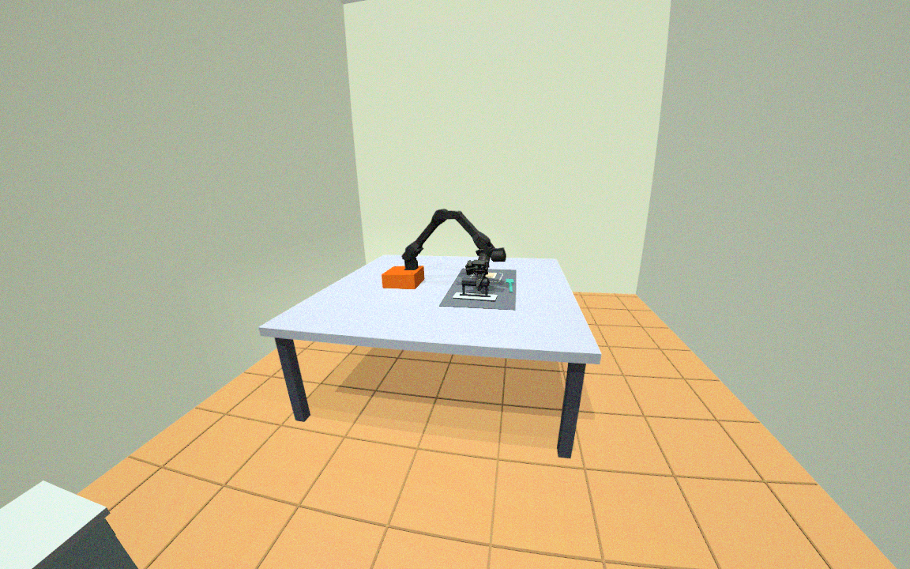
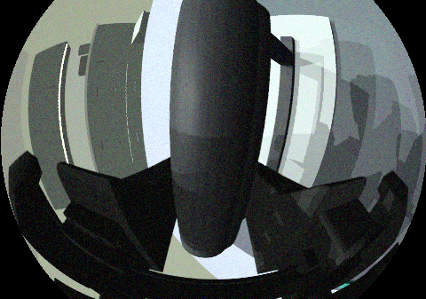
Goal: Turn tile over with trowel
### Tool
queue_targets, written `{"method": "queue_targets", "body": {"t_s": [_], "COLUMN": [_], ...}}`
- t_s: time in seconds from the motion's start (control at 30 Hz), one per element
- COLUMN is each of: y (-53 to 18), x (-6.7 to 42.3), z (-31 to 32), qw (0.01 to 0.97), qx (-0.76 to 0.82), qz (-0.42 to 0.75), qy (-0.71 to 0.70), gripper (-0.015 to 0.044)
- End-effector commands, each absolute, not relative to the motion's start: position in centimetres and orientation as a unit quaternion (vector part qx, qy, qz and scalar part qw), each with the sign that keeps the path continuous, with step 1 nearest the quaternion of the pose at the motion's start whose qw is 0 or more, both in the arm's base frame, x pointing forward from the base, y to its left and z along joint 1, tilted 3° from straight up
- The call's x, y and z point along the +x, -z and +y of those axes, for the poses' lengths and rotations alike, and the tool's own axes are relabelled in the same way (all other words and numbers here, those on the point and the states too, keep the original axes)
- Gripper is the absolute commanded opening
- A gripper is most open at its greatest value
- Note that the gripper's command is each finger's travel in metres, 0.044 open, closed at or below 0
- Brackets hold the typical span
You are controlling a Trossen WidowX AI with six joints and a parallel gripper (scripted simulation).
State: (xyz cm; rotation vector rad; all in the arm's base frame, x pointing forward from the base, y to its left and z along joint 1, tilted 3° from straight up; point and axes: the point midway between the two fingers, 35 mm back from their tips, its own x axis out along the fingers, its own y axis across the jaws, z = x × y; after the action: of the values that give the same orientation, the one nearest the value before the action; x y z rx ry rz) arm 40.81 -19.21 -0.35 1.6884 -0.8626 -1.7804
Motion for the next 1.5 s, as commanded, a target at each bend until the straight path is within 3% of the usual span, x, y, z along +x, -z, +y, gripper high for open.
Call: {"method": "queue_targets", "body": {"t_s": [0.0,0.1,0.5,1.23,1.47], "y": [0.7,0.9,0.9,-3.1,-11.4], "x": [40.9,40.9,40.9,41.1,36.2], "z": [-19.3,-19.3,-19.3,-14.7,-14.0], "qw": [0.268,0.268,0.268,0.267,0.269], "qx": [0.626,0.626,0.626,0.633,0.633], "qz": [-0.325,-0.325,-0.325,-0.32,-0.316], "qy": [0.656,0.656,0.656,0.652,0.653], "gripper": [0.0,0.0,0.03,0.03,0.03]}}
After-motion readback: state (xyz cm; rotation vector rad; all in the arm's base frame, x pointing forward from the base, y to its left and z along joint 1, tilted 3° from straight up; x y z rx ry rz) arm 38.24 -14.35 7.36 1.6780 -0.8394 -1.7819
